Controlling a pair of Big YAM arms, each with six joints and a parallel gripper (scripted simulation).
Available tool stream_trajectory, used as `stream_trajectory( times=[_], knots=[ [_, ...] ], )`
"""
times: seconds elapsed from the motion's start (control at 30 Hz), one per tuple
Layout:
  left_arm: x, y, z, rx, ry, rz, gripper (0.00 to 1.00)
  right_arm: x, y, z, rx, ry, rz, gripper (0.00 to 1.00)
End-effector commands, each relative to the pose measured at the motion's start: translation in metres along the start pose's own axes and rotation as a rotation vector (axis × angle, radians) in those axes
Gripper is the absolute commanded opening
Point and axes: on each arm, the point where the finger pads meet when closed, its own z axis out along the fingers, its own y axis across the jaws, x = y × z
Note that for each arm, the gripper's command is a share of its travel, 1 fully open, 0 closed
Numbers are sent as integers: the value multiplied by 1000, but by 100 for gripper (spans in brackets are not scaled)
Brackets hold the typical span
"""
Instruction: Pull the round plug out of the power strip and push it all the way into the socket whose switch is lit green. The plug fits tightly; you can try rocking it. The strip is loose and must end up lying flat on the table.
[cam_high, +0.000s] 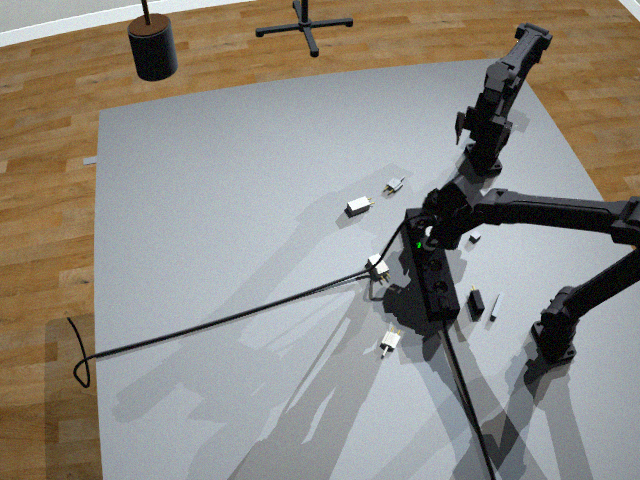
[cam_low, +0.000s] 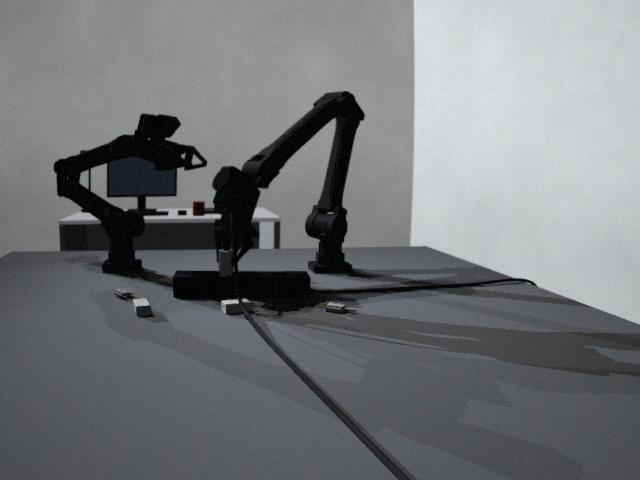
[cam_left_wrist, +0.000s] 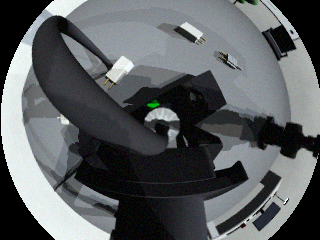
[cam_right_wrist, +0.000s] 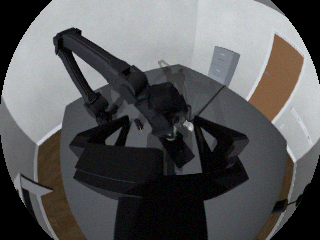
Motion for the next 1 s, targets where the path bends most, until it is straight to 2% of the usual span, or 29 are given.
stream_trajectory(
  times=[0.0, 0.3, 0.4, 0.53, 0.7, 0.97],
  knots=[
    [68, 16, 41, -54, 150, 35, 33, -49, 2, -12, -8, -77, -17, 100],
    [75, 13, 46, -87, 88, 56, 33, -45, -2, -10, 6, -60, -12, 100],
    [63, 15, 46, -73, 108, 47, 33, -20, -9, -2, 35, -2, 1, 100],
    [63, 18, 46, -48, 167, 33, 33, -20, -9, -2, 35, -2, 1, 100],
    [67, 17, 47, -42, 184, 34, 33, -20, -5, -2, 21, -2, -2, 100],
    [71, 12, 43, -80, 80, 52, 33, -20, -5, -2, 21, -2, -2, 100]
  ],
)
